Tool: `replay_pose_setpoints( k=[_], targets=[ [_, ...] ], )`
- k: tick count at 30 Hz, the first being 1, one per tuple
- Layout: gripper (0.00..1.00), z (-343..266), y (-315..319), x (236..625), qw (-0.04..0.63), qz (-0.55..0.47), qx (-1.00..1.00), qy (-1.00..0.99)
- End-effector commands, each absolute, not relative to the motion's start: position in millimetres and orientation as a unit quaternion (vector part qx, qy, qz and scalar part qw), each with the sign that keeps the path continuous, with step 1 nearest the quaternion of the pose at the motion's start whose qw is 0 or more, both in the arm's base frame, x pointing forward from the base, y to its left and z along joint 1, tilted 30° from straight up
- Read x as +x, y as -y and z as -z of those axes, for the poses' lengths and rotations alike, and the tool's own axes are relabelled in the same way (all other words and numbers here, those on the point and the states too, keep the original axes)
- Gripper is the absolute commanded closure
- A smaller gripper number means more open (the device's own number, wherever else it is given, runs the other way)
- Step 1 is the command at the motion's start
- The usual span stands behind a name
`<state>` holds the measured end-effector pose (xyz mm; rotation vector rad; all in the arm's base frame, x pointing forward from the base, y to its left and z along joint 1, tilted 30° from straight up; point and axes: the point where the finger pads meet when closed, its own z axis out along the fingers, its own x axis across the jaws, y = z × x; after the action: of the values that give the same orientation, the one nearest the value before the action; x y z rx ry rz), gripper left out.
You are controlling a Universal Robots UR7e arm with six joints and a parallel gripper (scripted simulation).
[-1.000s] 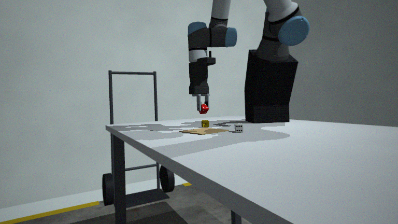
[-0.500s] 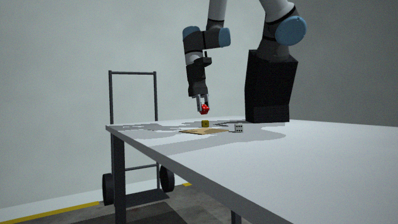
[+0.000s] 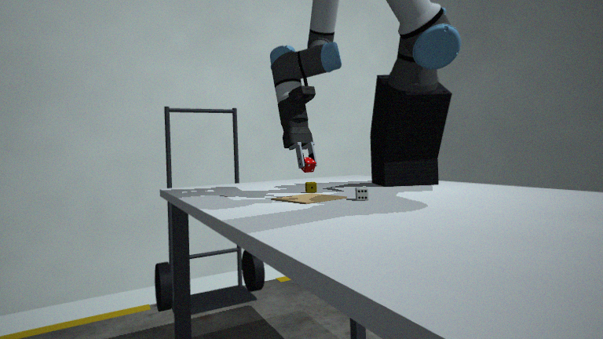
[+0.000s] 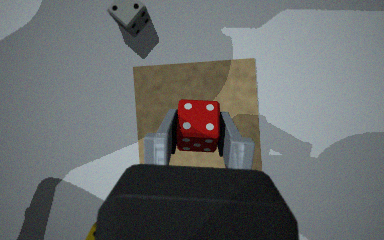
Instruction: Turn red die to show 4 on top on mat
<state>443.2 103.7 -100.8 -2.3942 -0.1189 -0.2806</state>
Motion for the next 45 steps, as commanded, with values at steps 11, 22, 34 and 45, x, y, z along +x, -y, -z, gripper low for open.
replay_pose_setpoints(
  k=[11, 22, 34, 45],
  targets=[
    [0.43, 103.6, -104.0, 442.2, 0.409, 0.101, -0.905, 0.057],
    [0.43, 103.1, -102.3, 443.4, 0.462, 0.101, -0.879, 0.060],
    [0.43, 102.6, -101.5, 444.1, 0.474, 0.102, -0.873, 0.060],
    [0.43, 104.7, -102.0, 443.3, 0.499, 0.097, -0.859, 0.066]
  ],
)
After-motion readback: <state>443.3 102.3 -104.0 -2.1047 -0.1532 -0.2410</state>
